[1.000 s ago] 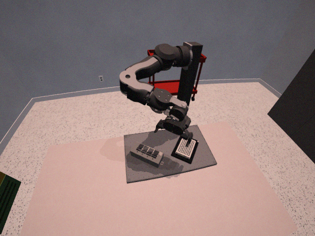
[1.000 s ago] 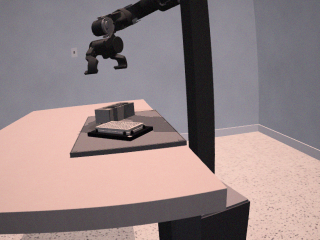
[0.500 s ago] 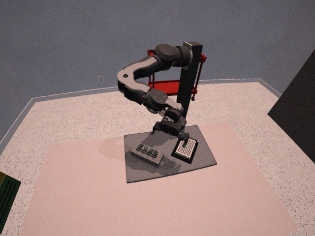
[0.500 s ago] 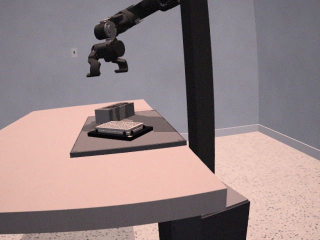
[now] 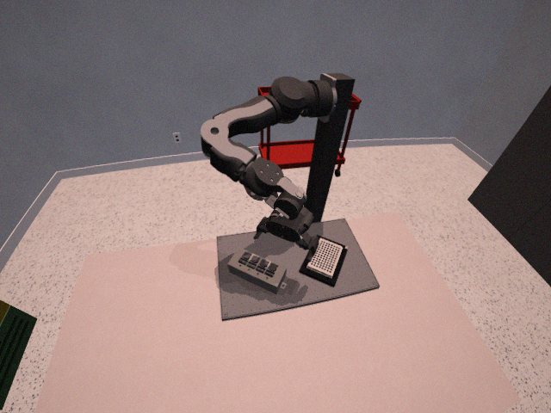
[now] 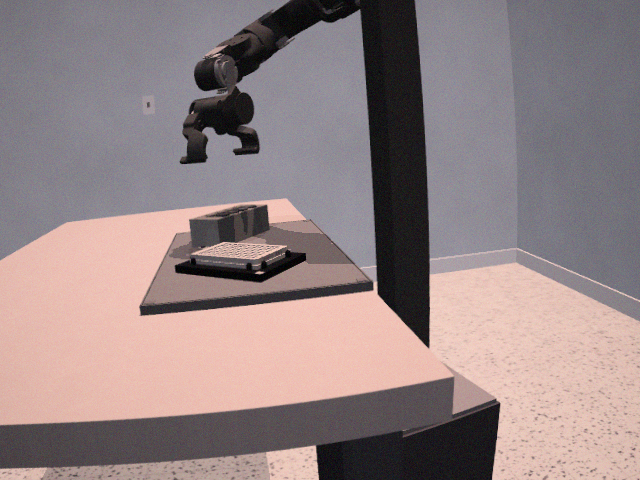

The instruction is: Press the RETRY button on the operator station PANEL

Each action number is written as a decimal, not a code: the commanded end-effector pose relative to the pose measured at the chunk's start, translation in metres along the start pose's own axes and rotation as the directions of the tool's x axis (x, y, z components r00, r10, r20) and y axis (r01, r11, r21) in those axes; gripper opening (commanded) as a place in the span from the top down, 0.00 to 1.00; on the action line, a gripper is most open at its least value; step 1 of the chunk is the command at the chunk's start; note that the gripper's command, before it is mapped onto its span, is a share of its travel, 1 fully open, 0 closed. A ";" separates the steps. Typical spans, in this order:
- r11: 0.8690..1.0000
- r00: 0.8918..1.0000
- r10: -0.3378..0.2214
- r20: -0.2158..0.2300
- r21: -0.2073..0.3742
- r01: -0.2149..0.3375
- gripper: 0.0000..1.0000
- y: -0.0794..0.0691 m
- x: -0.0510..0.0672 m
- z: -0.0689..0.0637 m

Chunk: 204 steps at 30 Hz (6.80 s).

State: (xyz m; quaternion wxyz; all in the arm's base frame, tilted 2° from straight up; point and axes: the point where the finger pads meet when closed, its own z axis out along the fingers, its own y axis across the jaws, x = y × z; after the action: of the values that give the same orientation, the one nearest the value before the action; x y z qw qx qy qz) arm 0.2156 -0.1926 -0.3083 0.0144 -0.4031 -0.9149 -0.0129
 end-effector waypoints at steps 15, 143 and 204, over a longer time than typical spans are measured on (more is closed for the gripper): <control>1.000 1.000 0.000 0.006 -0.012 0.000 0.00 -0.034 -0.018 0.022; 1.000 0.869 0.003 0.494 -0.008 0.001 1.00 -0.056 -0.051 0.005; 1.000 0.762 0.008 0.648 -0.016 0.003 1.00 -0.050 -0.043 0.038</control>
State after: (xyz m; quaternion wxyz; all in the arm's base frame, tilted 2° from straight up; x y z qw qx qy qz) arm 0.2042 -0.2573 -0.3508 -0.3002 -0.3835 -0.8646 0.1238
